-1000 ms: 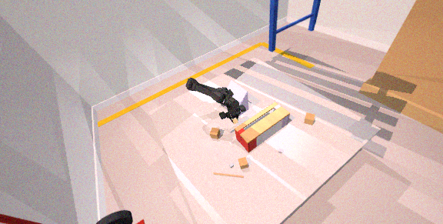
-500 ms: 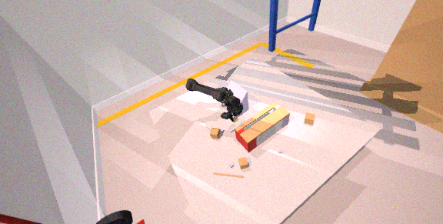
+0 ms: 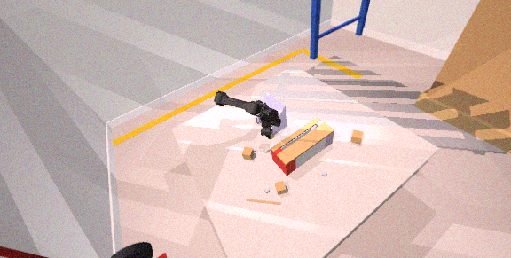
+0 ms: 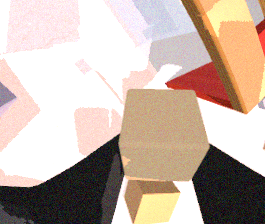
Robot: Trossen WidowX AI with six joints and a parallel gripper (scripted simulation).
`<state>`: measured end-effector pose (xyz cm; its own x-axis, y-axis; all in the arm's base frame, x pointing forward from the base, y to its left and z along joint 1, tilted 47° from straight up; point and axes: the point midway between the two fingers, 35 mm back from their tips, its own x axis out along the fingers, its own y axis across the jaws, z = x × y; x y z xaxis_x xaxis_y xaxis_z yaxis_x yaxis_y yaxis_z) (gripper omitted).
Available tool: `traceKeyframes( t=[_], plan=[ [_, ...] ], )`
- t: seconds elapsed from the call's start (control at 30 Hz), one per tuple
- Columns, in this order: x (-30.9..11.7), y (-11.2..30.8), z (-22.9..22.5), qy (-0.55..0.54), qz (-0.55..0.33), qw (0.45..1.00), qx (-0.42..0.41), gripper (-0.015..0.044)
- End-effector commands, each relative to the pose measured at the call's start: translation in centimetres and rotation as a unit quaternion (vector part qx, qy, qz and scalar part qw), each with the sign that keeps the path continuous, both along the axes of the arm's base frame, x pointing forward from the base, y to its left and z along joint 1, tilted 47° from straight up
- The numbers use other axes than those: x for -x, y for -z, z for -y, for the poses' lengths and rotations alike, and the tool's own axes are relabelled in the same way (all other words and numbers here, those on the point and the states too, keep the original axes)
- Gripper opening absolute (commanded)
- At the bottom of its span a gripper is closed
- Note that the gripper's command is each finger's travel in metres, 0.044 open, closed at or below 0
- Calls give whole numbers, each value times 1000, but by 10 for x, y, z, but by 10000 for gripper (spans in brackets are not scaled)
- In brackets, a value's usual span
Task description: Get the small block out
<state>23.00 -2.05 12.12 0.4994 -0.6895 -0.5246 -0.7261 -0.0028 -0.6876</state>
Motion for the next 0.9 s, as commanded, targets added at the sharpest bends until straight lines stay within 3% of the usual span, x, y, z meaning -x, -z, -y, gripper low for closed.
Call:
traceKeyframes(
  t=[0.0,0.43,0.87],
  plan=[
    [0,-4,-3,-40,-46,997,42,0],
    [4,-12,-8,-172,-214,943,189,0],
    [7,-22,-14,-284,-370,822,326,0]
  ],
)
